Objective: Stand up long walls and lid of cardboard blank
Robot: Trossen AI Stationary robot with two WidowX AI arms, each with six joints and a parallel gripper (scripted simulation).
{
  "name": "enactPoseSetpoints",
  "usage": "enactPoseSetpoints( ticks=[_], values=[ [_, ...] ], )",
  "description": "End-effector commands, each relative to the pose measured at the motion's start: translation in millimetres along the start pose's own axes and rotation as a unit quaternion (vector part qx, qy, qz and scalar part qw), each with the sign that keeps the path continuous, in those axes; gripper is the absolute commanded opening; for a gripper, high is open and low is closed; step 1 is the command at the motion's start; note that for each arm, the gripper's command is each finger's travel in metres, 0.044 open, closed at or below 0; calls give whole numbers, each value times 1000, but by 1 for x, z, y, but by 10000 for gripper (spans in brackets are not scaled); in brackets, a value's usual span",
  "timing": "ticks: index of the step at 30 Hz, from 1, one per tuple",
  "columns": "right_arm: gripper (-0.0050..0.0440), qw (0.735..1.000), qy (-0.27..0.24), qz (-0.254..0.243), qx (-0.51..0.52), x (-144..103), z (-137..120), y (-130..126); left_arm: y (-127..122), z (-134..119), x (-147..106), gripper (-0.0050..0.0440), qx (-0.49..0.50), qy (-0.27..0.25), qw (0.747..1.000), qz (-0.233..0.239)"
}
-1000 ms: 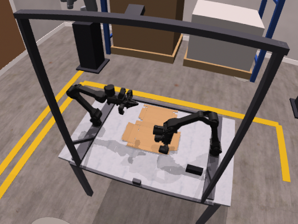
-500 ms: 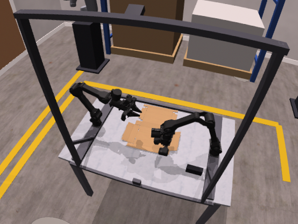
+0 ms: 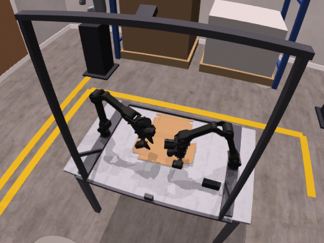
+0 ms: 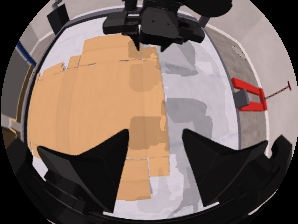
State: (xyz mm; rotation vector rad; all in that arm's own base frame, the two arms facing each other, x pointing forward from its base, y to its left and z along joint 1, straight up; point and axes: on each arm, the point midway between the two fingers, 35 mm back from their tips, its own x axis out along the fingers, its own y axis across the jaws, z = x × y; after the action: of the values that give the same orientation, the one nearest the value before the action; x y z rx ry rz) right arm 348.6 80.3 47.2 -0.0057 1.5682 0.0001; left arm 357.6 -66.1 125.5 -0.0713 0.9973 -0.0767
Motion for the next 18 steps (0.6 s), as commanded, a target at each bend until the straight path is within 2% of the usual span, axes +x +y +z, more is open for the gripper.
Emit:
enactPoseSetpoints(
  ticks=[1, 4, 9, 18],
  values=[
    [251, 1000, -12, 5, 2, -8, 3, 2, -6, -3, 11, 254, -4, 47, 999, 3],
    [251, 1000, -12, 5, 2, -8, 3, 2, -14, -33, 30, 254, -4, 150, 988, 19],
    [251, 1000, -12, 5, 2, -8, 3, 2, -19, -65, 41, 254, -3, 258, 965, 43],
    [251, 1000, -11, 8, 2, -6, 3, 1, -20, -70, 45, 254, -3, 271, 962, 44]
  ],
)
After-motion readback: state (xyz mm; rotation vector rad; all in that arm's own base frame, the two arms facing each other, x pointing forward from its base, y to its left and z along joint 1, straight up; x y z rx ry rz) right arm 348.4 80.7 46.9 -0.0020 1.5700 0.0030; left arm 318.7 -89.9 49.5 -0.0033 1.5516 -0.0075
